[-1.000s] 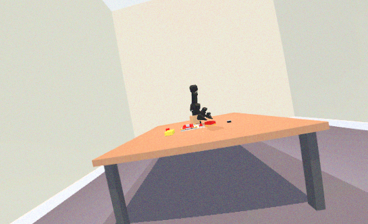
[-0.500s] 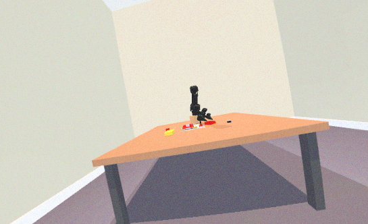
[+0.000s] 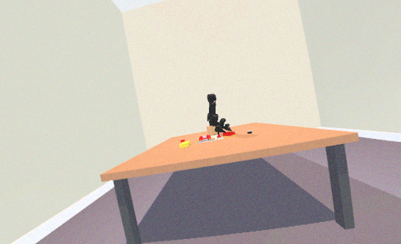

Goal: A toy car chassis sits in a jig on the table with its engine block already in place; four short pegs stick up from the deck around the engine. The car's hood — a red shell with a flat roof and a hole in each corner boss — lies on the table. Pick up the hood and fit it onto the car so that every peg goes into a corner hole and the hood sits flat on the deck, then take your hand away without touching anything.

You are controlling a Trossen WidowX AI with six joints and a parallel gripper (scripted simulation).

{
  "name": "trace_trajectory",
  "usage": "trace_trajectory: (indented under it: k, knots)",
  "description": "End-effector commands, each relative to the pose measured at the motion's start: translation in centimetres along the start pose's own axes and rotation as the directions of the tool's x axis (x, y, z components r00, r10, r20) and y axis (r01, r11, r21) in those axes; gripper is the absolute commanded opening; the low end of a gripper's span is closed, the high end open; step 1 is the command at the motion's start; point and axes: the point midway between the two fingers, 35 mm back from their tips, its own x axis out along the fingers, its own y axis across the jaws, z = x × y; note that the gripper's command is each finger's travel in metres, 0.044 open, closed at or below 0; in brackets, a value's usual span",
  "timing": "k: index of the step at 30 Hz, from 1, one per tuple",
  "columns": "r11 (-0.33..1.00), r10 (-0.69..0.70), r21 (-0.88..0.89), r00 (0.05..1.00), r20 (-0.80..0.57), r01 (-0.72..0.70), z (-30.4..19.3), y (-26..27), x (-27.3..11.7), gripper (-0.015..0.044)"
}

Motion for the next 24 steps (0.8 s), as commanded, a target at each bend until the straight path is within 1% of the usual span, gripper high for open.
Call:
trace_trajectory:
  k: [1, 24]
  knots:
    - [1.000, 0.006, -0.004, 1.000, -0.003, -0.006, -0.22, 0.03, 0.20, 0.0440]
    - [1.000, 0.016, -0.004, 1.000, -0.022, -0.016, -1.12, 0.05, 0.76, 0.0440]
